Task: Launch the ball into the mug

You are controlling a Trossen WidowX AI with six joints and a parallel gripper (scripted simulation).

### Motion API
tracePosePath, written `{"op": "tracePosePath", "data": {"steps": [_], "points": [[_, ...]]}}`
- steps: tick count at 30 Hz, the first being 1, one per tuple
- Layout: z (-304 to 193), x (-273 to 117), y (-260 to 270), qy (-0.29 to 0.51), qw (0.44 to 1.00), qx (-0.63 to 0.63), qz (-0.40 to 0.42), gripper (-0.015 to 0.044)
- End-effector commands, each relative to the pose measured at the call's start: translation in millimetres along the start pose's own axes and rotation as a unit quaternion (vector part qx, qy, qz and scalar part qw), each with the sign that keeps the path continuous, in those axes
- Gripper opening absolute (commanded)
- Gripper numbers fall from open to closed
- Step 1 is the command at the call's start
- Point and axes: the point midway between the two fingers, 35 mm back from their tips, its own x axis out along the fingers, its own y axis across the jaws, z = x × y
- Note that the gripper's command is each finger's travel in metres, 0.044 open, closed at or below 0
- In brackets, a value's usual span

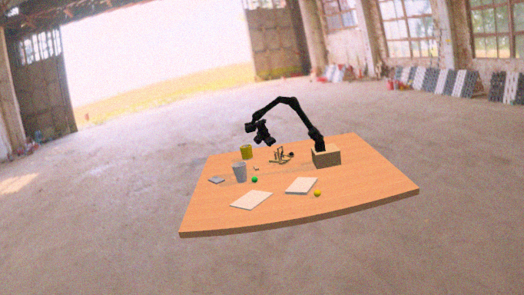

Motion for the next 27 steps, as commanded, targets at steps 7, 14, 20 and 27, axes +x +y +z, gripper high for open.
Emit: {"op": "tracePosePath", "data": {"steps": [7, 14, 20, 27], "points": [[-28, 10, 44, 0.082, 0.987, -0.135, -0.013, 0.0000], [-52, 14, 71, 0.140, 0.962, -0.232, -0.025, 0.0000], [-68, 16, 84, 0.177, 0.939, -0.294, -0.033, 0.0000], [-66, 19, 85, 0.177, 0.939, -0.294, -0.033, 0.0000]]}}
